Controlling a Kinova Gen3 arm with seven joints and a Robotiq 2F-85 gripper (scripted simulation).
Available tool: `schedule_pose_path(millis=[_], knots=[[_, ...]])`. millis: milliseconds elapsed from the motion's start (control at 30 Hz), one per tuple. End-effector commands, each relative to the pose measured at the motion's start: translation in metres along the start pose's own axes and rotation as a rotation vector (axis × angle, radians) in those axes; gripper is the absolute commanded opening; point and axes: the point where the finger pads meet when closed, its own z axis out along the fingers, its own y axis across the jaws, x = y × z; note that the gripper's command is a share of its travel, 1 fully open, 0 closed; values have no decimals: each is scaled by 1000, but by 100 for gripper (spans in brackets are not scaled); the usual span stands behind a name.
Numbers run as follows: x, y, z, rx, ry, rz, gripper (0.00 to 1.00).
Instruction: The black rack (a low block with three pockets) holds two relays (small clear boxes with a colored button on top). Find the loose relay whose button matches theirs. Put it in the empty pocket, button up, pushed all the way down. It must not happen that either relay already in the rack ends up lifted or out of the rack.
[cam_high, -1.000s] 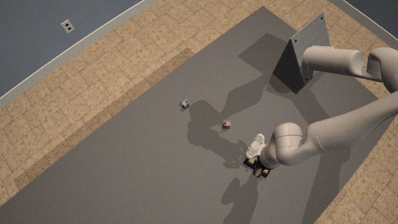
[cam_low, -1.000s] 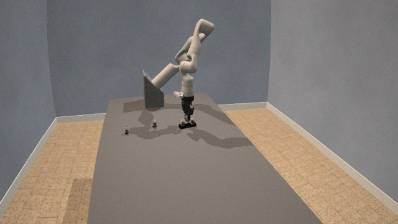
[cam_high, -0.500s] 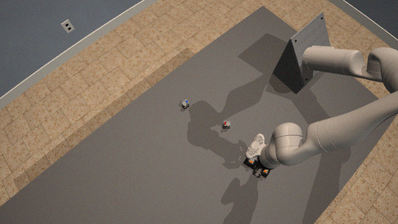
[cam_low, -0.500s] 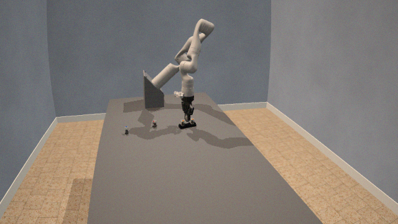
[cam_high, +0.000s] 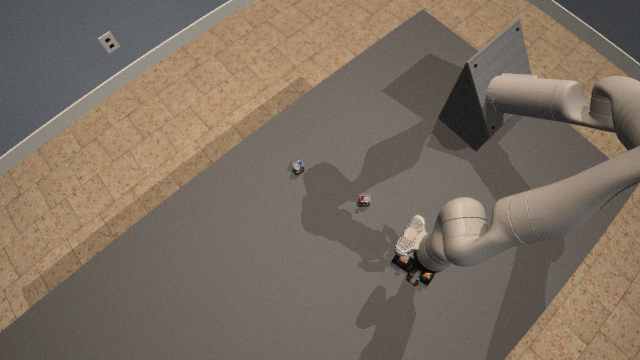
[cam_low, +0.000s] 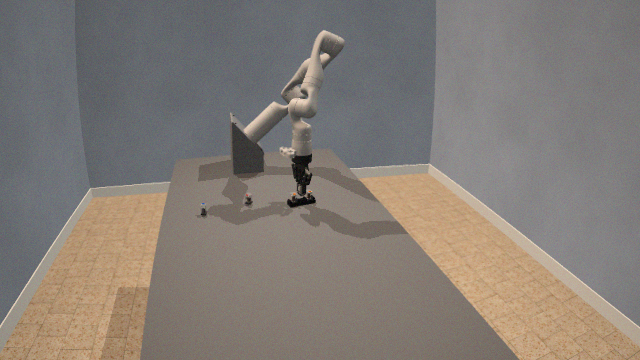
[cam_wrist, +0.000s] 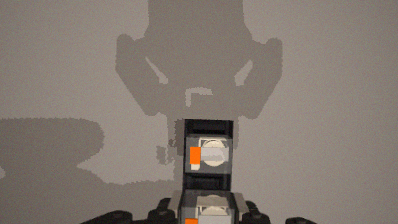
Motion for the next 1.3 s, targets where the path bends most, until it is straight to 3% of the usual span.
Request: schedule_pose_path(millis=[0,1267], knots=[[0,0,0,1,0,0,0],[0,0,14,1,0,0,0]])
